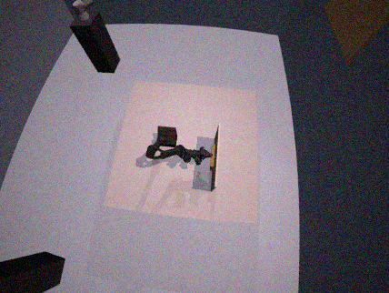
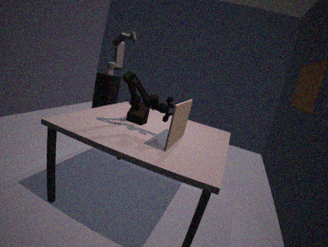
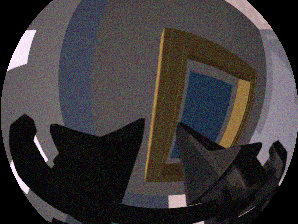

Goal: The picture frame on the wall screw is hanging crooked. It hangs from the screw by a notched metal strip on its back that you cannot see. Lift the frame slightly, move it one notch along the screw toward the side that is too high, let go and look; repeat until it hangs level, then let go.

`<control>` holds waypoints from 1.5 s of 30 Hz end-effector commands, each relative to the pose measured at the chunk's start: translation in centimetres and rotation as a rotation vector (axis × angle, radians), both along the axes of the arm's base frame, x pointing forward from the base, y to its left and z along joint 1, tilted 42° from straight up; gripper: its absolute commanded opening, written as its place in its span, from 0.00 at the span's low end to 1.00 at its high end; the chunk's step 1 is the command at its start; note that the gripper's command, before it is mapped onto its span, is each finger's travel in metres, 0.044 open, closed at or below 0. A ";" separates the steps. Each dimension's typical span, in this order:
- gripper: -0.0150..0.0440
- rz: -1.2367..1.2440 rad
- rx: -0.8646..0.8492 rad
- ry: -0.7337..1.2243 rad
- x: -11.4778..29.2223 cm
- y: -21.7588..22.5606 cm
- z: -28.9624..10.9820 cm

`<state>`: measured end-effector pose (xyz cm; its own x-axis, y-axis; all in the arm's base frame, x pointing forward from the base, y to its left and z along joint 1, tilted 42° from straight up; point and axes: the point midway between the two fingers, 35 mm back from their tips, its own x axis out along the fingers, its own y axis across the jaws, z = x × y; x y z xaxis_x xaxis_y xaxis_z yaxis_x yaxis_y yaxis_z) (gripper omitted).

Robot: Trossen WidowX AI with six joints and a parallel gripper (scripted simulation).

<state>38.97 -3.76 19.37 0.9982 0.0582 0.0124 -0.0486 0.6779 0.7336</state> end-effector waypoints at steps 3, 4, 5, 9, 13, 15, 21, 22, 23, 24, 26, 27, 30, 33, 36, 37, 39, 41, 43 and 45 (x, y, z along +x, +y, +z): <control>0.69 0.000 0.005 0.001 0.0 0.0 0.0; 0.69 0.000 0.005 0.001 0.0 0.0 0.0; 0.69 0.000 0.007 0.001 -0.2 0.0 0.0; 0.69 0.003 0.058 0.004 -3.3 -0.6 0.5; 0.69 0.007 0.120 0.009 -7.0 -0.9 0.3; 0.69 0.008 0.151 0.011 -8.8 -0.9 -0.1; 0.69 0.010 0.173 0.012 -10.0 -0.8 -0.4; 0.69 0.005 0.156 0.005 -9.3 -1.0 0.1; 0.69 0.005 0.163 0.006 -9.5 -1.1 0.2; 0.69 0.005 0.175 0.007 -9.9 -1.3 0.5; 0.69 0.006 0.204 0.010 -11.0 -1.6 1.3; 0.69 0.007 0.219 0.011 -11.5 -1.7 1.6; 0.69 0.008 0.264 0.016 -13.3 -1.8 2.4; 0.69 0.009 0.309 0.021 -15.1 -1.6 3.1; 0.69 0.011 0.354 0.025 -16.9 -1.1 3.5; 0.69 0.011 0.369 0.027 -17.5 -0.9 3.6; 0.69 0.011 0.389 0.029 -18.2 -0.6 3.6; 0.69 0.011 0.391 0.029 -18.3 -0.5 3.6; 0.69 0.011 0.391 0.029 -18.3 -0.5 3.6; 0.69 0.009 0.380 0.027 -18.0 -0.7 3.6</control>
<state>21.18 -4.55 23.01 0.9980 0.0623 0.0117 -0.0338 0.3662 0.9299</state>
